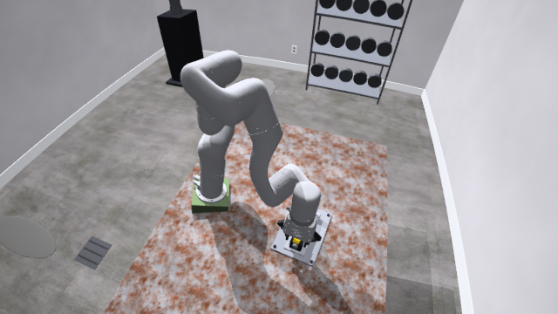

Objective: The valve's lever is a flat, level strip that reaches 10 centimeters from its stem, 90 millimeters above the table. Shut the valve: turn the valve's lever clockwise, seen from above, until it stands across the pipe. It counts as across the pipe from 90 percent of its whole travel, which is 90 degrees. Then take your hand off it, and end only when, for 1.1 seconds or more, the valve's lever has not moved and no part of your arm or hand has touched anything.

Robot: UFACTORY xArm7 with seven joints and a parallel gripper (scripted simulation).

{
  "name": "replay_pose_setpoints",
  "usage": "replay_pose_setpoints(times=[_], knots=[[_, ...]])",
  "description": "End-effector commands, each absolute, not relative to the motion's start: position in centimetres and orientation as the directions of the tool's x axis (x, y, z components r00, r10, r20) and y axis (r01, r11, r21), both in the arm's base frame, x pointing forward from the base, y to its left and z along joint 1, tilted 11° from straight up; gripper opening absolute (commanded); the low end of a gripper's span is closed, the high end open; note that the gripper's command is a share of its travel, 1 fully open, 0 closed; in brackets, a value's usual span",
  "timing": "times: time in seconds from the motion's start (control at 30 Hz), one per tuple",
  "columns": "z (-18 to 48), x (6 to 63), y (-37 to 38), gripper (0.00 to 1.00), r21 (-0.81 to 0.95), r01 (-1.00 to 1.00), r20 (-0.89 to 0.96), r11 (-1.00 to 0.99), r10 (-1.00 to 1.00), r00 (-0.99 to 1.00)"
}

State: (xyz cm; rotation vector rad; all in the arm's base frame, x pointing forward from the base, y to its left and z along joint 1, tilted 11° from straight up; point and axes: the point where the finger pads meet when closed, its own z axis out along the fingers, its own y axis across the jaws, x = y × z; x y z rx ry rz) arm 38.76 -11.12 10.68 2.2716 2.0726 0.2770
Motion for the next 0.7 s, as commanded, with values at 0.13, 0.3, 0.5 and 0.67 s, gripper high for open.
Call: replay_pose_setpoints(times=[0.13, 0.3, 0.5, 0.67], knots=[[10.74, 38.9, -11.18, 0.68, 0.164, 0.982, 0.095, -0.098, 0.992, 0.083], [10.74, 38.9, -11.18, 0.68, 0.164, 0.982, 0.095, -0.098, 0.992, 0.083], [10.74, 38.9, -11.18, 0.68, 0.164, 0.982, 0.095, -0.098, 0.992, 0.083], [10.74, 38.9, -11.18, 0.0, 0.164, 0.982, 0.095, -0.098, 0.992, 0.083]])
